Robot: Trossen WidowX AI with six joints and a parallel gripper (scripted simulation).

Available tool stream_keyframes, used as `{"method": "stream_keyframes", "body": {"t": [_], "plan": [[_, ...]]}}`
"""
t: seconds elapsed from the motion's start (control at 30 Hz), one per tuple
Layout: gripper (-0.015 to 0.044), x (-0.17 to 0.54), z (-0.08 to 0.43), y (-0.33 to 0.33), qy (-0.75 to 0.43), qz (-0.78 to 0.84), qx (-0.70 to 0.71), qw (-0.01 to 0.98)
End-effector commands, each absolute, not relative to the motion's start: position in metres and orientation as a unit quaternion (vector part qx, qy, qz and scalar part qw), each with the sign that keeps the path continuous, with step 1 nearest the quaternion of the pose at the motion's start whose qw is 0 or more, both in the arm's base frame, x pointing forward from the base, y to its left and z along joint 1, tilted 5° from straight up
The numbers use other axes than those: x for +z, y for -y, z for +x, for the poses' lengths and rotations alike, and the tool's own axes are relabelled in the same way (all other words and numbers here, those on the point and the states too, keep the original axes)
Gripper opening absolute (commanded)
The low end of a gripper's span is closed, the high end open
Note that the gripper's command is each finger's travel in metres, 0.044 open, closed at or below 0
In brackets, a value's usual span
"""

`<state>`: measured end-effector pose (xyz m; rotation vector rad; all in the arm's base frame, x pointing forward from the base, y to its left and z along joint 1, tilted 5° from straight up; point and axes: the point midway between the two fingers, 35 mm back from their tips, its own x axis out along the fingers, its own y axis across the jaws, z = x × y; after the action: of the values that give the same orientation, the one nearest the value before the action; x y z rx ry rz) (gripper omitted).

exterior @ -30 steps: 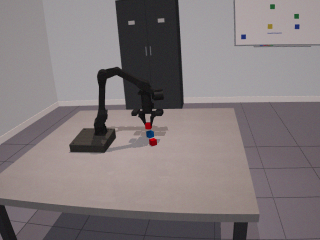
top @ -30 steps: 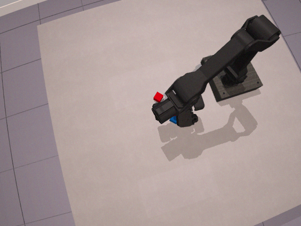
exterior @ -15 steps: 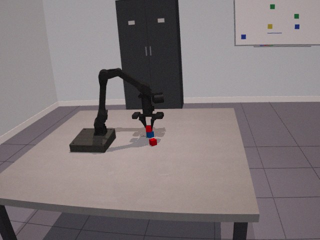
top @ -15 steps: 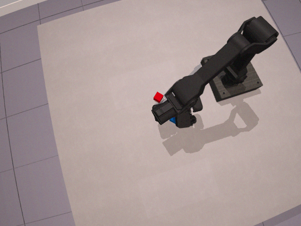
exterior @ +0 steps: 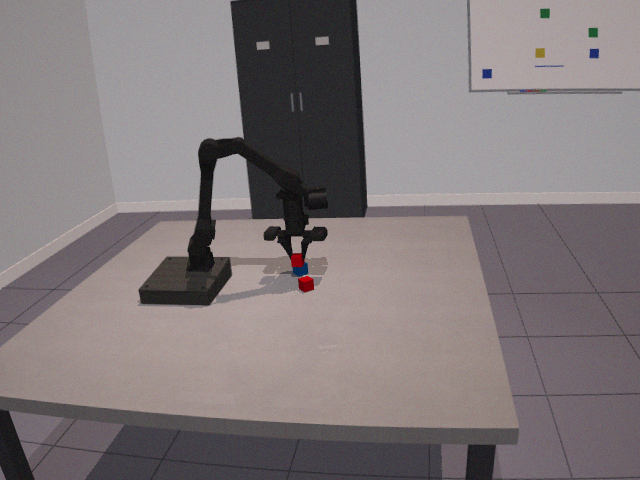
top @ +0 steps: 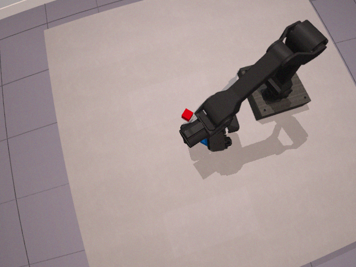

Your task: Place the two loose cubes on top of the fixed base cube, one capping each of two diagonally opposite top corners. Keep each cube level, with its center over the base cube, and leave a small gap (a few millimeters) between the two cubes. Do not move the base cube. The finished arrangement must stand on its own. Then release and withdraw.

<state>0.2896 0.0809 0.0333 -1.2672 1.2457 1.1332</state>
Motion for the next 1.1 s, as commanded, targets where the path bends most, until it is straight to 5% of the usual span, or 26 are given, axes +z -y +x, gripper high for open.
{"method": "stream_keyframes", "body": {"t": [0.0, 0.27, 0.4, 1.07], "plan": [[0.0105, 0.033, 0.29, -0.08, -0.514, -0.524, 0.467, 0.493], [0.0105, 0.033, 0.29, -0.08, -0.514, -0.524, 0.467, 0.493], [0.0205, 0.033, 0.29, -0.08, -0.514, -0.524, 0.467, 0.493], [0.0205, 0.062, 0.289, -0.083, -0.514, -0.523, 0.467, 0.494]]}}
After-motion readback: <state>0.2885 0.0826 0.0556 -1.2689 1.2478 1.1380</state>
